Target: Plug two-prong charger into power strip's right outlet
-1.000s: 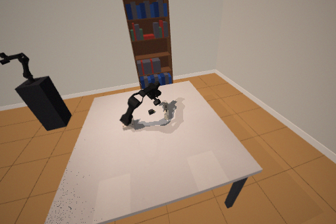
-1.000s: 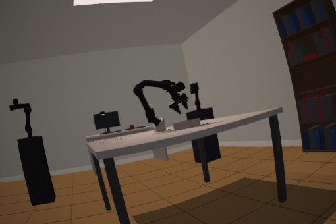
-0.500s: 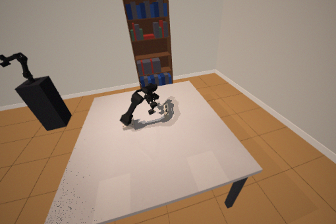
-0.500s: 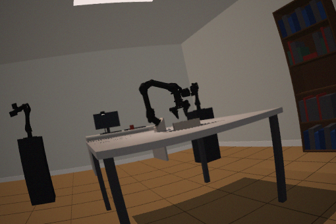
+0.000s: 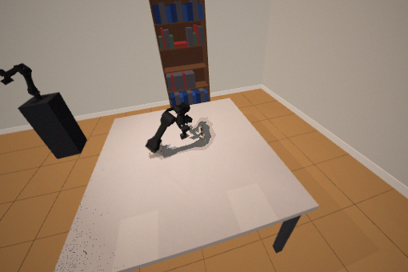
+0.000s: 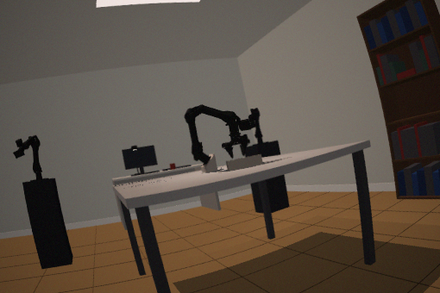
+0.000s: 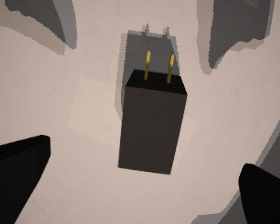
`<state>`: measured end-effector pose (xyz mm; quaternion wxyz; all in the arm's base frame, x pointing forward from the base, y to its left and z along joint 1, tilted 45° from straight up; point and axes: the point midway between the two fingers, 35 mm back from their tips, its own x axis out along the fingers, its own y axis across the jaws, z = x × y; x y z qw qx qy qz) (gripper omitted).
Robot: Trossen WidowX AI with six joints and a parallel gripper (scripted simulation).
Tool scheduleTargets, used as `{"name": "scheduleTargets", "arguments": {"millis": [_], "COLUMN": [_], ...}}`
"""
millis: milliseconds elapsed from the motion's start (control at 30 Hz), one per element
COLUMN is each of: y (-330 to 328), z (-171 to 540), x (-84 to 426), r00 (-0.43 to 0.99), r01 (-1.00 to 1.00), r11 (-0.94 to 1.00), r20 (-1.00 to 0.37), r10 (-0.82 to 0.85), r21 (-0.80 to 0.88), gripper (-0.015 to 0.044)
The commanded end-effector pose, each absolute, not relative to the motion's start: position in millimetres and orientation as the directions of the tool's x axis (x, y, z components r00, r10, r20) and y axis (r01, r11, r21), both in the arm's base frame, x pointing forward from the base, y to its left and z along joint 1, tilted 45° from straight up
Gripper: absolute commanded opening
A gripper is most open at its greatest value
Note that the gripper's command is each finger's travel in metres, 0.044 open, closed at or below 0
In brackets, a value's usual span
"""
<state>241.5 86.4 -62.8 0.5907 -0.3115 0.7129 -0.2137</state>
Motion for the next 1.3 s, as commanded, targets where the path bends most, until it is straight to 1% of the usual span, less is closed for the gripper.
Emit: {"name": "scheduleTargets", "arguments": {"millis": [0,1133,1267], "y": [81.7,47.8,50.4], "z": [-67.4,-101.7,-99.6], "x": [240.6,238.5,238.7], "r00": [-0.105,-0.104,-0.109], "r01": [-0.197,-0.196,-0.190], "r11": [0.709,0.708,0.712], "r20": [-0.705,-0.703,-0.707], "r10": [-0.702,-0.703,-0.699], "r21": [-0.677,-0.679,-0.676], "gripper": [0.0440,0.0440,0.0335]}}
